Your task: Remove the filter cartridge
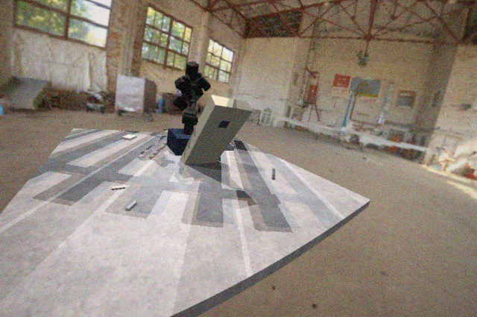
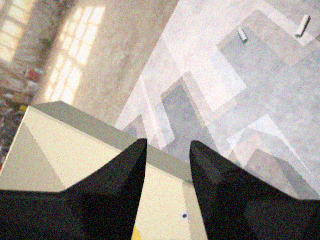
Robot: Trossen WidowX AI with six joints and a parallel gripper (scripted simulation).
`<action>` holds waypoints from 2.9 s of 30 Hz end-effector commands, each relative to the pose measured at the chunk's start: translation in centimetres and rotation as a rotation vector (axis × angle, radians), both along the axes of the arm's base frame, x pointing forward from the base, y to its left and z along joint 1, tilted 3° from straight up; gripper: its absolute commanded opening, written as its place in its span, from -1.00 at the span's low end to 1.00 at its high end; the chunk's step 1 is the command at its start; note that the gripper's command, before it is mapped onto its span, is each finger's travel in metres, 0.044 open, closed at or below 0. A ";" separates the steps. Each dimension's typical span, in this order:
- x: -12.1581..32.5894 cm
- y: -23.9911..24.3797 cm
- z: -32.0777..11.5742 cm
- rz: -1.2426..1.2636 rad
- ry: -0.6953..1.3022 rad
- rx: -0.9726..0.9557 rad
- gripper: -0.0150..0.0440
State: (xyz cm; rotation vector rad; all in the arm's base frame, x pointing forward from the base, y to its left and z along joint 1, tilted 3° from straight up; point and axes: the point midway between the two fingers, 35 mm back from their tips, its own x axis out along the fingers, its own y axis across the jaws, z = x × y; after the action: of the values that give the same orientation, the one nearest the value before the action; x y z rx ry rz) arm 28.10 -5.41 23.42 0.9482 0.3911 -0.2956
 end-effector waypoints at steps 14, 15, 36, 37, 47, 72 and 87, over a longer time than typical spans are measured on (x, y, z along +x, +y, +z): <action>-3.1 11.1 0.2 0.387 0.072 -0.252 -0.09; -3.1 11.1 0.2 0.387 0.072 -0.252 -0.09; -0.4 11.6 -1.2 0.387 0.070 -0.252 -0.09; -0.2 11.6 -1.3 0.387 0.070 -0.252 -0.09; 1.1 11.8 -2.2 0.386 0.069 -0.252 -0.09; 1.7 12.0 -2.5 0.386 0.068 -0.252 -0.09; 1.9 12.0 -2.7 0.386 0.068 -0.252 -0.09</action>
State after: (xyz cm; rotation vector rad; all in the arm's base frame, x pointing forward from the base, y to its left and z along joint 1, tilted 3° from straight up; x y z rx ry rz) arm 30.01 6.52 20.69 0.6033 0.5755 -0.0293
